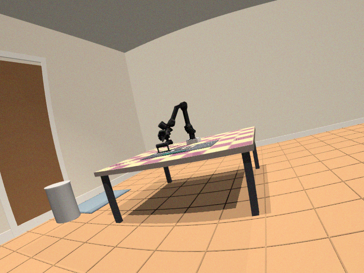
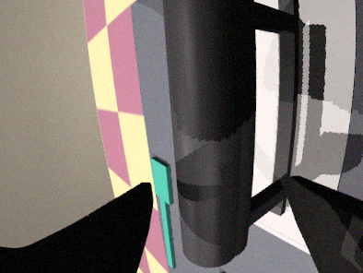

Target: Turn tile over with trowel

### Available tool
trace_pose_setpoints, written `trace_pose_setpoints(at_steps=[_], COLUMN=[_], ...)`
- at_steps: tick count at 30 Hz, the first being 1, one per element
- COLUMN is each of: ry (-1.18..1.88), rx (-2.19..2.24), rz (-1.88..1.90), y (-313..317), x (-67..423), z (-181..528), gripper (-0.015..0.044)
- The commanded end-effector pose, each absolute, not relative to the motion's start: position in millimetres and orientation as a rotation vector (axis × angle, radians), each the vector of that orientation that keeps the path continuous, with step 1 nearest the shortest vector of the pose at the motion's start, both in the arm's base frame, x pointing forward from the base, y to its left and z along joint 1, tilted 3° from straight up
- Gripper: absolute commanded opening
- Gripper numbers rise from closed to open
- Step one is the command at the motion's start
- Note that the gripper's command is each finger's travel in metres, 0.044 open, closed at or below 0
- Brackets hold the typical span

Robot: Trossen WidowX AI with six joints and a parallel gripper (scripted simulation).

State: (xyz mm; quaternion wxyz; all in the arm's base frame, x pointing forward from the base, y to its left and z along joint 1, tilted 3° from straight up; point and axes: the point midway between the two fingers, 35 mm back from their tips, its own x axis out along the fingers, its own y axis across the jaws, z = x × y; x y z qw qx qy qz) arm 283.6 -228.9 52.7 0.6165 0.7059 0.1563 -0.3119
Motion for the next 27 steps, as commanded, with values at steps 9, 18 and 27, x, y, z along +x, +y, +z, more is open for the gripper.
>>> trace_pose_setpoints(at_steps=[9, 18, 27], ry=[0.352, 0.352, 0.352], rx=[1.623, 1.623, 1.624], rz=[-0.718, -0.718, -0.718], y=[-234.3, -235.9, -236.5], x=[299.6, 310.5, 317.1], z=[42.9, 33.3, 27.2], gripper=[0.03, 0.03, 0.0247])
